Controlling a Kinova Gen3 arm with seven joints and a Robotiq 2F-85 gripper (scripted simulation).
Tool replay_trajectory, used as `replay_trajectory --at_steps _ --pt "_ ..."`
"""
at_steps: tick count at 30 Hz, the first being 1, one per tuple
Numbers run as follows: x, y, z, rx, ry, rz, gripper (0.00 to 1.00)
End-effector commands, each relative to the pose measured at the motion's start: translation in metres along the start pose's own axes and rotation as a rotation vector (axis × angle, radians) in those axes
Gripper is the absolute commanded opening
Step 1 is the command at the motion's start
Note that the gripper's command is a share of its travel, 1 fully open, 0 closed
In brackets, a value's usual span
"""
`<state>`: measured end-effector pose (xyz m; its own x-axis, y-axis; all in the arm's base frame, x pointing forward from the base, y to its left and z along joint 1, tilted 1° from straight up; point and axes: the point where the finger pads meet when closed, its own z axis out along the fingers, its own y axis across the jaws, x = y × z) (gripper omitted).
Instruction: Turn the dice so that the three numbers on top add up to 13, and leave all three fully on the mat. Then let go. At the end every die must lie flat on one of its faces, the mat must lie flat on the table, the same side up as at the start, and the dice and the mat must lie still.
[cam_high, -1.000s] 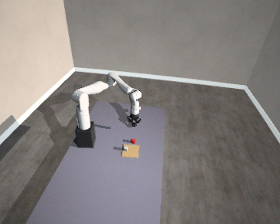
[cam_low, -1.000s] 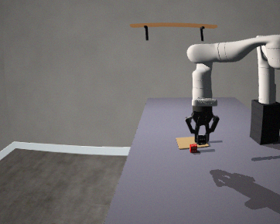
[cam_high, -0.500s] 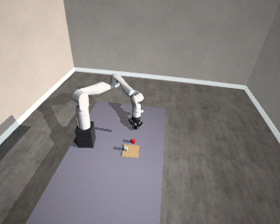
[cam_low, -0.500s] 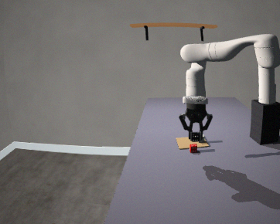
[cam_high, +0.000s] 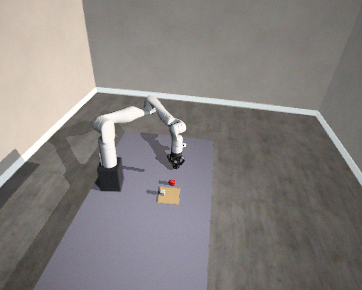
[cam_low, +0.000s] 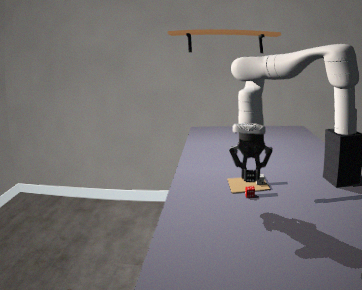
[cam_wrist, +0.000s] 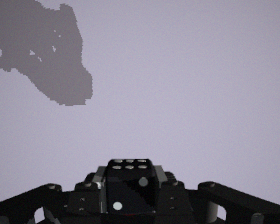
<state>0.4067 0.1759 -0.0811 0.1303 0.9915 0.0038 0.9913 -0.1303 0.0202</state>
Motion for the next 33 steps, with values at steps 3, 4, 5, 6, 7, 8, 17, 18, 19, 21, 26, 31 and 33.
replay_trajectory --at_steps 3,4,5,6,7,8,17,18,19,21,26,31,33 --pt "-0.0003 0.0008 -0.0007 -0.001 0.001 0.002 0.26" --pt "-0.0003 0.0008 -0.0007 -0.001 0.001 0.002 0.26" --pt "-0.0003 0.0008 -0.0007 -0.001 0.001 0.002 0.26" --pt "-0.0003 0.0008 -0.0007 -0.001 0.001 0.002 0.26" --pt "-0.0003 0.0008 -0.0006 -0.001 0.002 0.002 0.26" --pt "-0.0003 0.0008 -0.0006 -0.001 0.003 0.002 0.26" --pt "-0.0005 0.0000 0.0008 0.003 0.028 0.002 0.26" --pt "-0.0006 -0.0001 0.0010 0.004 0.035 0.002 0.26" --pt "-0.0006 -0.0002 0.0012 0.005 0.043 0.002 0.26" --pt "-0.0005 -0.0004 0.0015 0.005 0.062 0.002 0.26" --pt "0.0001 0.0007 -0.0005 0.001 0.127 0.002 0.26" --pt "-0.0013 -0.0008 0.0021 0.006 0.184 0.001 0.26" --pt "-0.0015 -0.0010 0.0025 0.007 0.200 0.001 0.26"
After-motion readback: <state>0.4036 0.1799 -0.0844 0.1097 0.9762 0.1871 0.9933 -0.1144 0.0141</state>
